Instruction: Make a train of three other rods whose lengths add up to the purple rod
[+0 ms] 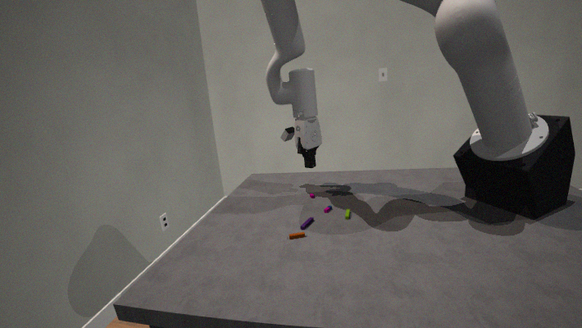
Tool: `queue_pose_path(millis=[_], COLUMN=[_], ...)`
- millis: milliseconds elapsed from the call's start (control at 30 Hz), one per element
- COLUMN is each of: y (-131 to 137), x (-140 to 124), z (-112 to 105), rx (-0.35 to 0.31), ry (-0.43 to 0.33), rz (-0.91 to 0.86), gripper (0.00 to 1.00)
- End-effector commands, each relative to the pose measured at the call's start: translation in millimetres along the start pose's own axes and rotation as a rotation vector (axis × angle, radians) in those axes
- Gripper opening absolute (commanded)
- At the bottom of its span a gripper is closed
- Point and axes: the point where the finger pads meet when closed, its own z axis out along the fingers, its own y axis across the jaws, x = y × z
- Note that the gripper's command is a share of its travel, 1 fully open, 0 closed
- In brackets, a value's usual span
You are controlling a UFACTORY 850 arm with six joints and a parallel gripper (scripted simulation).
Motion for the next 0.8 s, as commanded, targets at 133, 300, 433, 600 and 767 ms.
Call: queue_pose_path(millis=[133,300,433,600,767], y=[-10,-17,-22,-27,-33], x=[-5,-9,-12,-15,-19], z=[0,0,1,1,1], rx=[0.007,0.005,0.003,0.001,-0.001], ry=[0.027,0.029,0.03,0.031,0.031], rz=[-0.282,-0.456,-0.594,-0.737,-0.904], gripper=[0.04,0.04,0.04,0.04,0.04])
